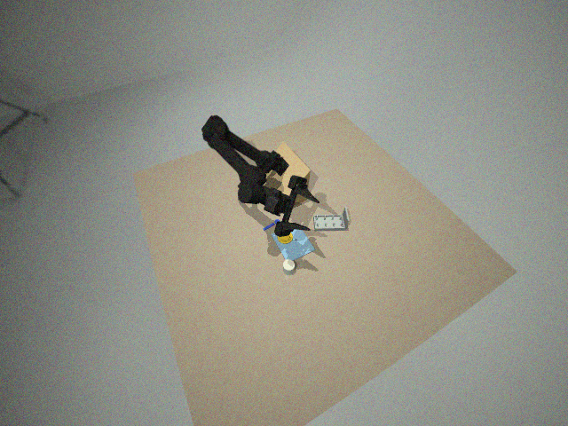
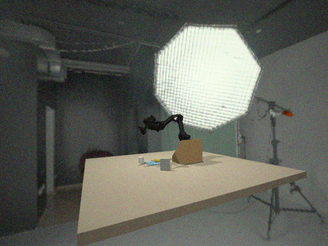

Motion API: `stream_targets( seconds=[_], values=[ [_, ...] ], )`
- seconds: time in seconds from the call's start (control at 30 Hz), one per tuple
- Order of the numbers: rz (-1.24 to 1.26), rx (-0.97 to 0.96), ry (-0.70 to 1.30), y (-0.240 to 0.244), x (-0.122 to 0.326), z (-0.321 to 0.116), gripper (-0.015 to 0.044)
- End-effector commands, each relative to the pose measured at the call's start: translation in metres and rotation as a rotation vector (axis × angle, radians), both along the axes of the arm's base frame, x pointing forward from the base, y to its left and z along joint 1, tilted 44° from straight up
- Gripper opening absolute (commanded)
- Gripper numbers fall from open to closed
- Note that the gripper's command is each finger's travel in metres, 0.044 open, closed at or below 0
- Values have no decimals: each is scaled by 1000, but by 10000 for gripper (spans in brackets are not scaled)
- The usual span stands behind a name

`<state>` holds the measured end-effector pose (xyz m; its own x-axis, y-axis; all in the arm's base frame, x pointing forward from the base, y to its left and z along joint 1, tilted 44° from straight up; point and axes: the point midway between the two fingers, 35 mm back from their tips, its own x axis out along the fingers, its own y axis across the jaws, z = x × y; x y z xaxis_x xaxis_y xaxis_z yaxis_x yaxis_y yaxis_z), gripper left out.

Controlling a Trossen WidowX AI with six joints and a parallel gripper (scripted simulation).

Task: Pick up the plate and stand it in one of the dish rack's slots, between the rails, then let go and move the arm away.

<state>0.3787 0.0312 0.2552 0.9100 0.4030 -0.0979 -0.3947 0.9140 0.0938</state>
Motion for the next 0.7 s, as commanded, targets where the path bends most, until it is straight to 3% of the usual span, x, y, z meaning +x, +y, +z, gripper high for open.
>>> stream_targets(
  seconds=[0.0,0.67],
  values=[
    [-4,0,4,0,0,-1,400],
    [-409,-125,478,-60,4,-105,400]
  ],
)
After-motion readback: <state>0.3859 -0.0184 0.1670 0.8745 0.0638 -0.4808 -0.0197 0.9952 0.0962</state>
